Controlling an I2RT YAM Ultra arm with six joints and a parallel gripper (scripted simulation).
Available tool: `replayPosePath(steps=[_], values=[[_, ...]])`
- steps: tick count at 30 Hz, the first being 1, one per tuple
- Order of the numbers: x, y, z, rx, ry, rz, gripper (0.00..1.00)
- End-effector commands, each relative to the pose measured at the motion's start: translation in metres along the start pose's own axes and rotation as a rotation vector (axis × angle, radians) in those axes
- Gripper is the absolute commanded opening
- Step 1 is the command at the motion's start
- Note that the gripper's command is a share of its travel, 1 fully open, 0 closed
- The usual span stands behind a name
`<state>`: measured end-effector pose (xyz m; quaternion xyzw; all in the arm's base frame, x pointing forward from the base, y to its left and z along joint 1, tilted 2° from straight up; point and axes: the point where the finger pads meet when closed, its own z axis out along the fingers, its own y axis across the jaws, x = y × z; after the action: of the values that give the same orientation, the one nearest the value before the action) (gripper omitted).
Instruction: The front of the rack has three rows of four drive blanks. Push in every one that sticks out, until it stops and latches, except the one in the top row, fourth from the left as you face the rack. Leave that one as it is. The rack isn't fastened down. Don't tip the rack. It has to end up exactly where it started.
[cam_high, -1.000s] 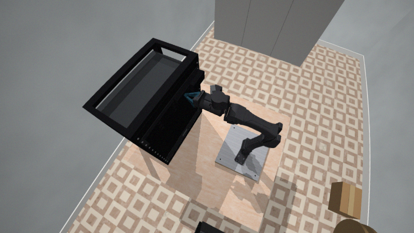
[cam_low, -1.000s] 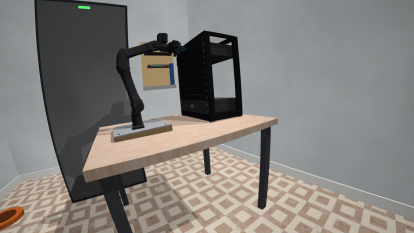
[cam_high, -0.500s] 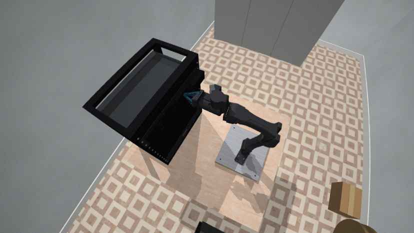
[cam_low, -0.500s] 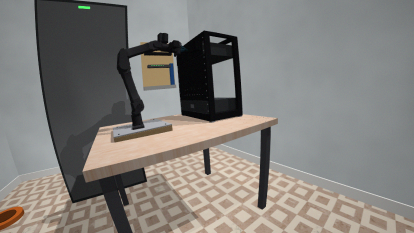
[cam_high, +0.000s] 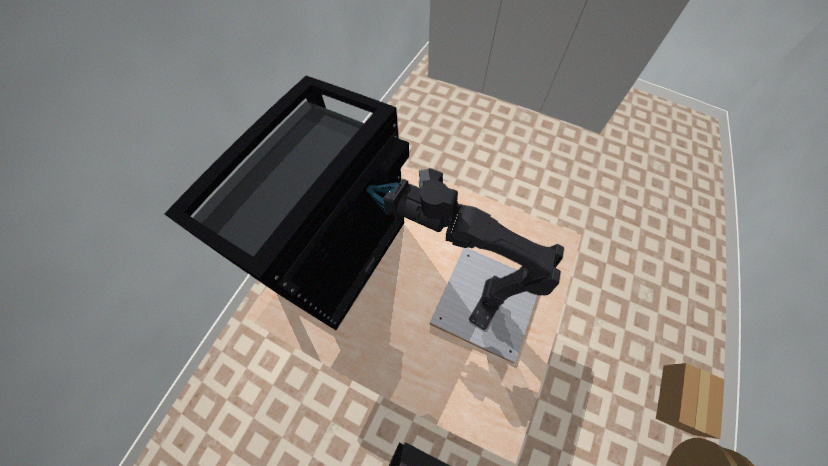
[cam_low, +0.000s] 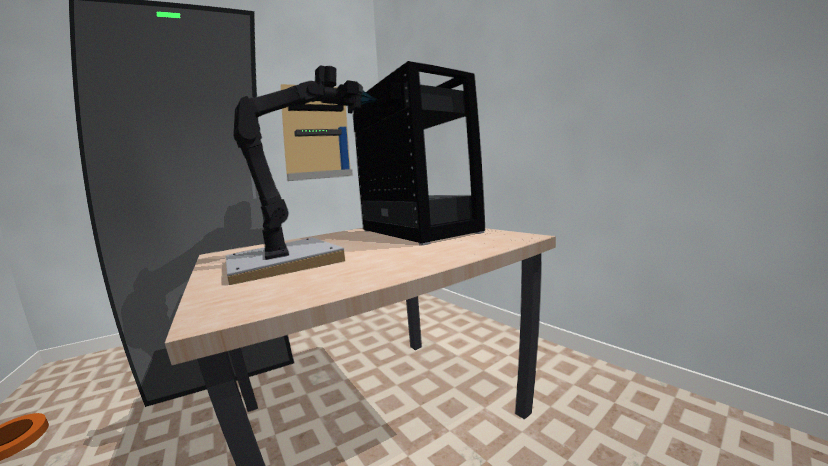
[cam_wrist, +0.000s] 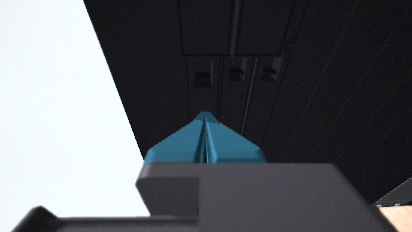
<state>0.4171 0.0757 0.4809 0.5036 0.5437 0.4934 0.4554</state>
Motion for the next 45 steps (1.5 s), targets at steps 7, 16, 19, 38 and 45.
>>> replayPosePath(steps=[7, 16, 19, 38, 45], values=[[-0.0012, 0.0261, 0.0149, -0.081, -0.001, 0.004, 0.0], [-0.0012, 0.0261, 0.0149, -0.081, -0.001, 0.004, 0.0], [-0.0012, 0.0261, 0.0149, -0.081, -0.001, 0.004, 0.0], [-0.0009, 0.028, 0.0177, -0.081, -0.001, 0.004, 0.0], [-0.0009, 0.028, 0.0177, -0.081, -0.001, 0.004, 0.0]])
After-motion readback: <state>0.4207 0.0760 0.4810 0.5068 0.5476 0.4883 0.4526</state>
